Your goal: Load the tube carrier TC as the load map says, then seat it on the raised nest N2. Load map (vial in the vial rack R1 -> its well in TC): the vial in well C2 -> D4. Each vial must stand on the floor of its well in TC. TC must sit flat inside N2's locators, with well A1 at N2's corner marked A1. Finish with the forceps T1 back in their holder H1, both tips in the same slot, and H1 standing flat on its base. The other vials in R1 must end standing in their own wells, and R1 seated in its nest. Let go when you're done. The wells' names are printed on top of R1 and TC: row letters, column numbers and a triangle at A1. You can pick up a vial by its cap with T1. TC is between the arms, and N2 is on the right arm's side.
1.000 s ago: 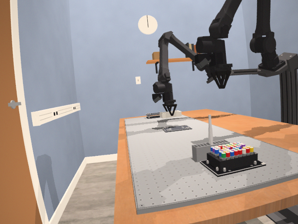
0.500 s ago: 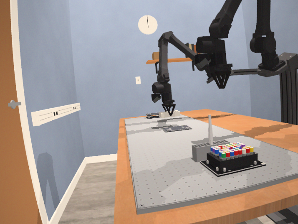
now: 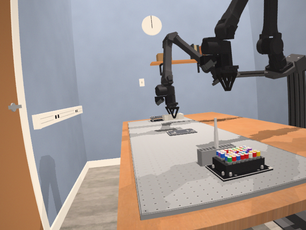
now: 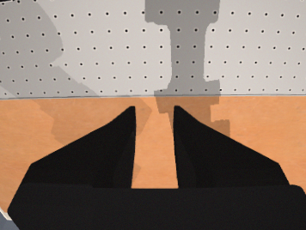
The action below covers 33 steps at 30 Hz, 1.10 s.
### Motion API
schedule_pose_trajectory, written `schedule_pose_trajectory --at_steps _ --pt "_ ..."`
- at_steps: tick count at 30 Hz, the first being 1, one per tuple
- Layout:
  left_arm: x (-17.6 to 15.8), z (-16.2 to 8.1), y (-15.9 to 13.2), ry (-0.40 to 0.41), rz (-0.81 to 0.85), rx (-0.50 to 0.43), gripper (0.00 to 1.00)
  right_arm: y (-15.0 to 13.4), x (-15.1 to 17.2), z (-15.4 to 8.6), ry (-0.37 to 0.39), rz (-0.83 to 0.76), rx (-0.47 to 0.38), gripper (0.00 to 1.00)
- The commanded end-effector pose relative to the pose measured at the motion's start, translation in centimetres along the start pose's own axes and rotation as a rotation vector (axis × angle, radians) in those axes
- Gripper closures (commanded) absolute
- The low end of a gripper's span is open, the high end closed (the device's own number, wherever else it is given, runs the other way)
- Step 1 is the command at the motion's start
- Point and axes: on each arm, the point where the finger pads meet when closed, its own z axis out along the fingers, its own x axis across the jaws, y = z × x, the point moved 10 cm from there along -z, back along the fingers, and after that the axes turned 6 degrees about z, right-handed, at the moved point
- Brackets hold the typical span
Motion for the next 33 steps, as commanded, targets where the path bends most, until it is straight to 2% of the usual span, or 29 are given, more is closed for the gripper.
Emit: schedule_pose_trajectory --at_steps 1,3,4,6,13,18,20,21,24,33 --pt "0.4 -0.3 0.8 0.008 -0.016 -0.016 0.76 1.2 -0.5 -1.3 0.023 -0.007 -0.036 1.0" --pt "0.4 -0.3 0.8 0.008 -0.016 -0.016 0.76 1.2 -0.5 -1.3 0.023 -0.007 -0.036 1.0" --pt "0.4 -0.3 0.8 0.008 -0.016 -0.016 0.76 2.2 -0.7 -1.5 0.025 0.005 -0.046 1.0" --pt "0.4 -0.3 0.8 0.008 -0.016 -0.016 0.76 1.4 -1.3 -1.2 0.019 -0.001 -0.034 1.0" --pt "0.4 -0.3 0.8 0.008 -0.016 -0.016 0.76 1.3 -1.8 -1.5 0.026 -0.013 -0.039 1.0" --pt "0.4 -0.3 0.8 0.008 -0.016 -0.016 0.76 1.6 -3.3 -1.2 0.018 -0.002 -0.034 1.0" --pt "0.4 -0.3 0.8 0.008 -0.016 -0.016 0.76 1.6 -3.3 -1.2 0.018 -0.002 -0.034 1.0" --pt "0.4 -0.3 0.8 0.008 -0.016 -0.016 0.76 2.0 -2.1 -1.9 0.035 -0.019 -0.051 1.0" --pt "0.4 -0.3 0.8 0.008 -0.016 -0.016 0.76 1.7 -4.0 -1.2 0.018 -0.002 -0.035 1.0" --pt "0.4 -0.3 0.8 0.008 -0.016 -0.016 0.76 1.6 -4.8 -1.4 0.025 -0.015 -0.039 1.0"
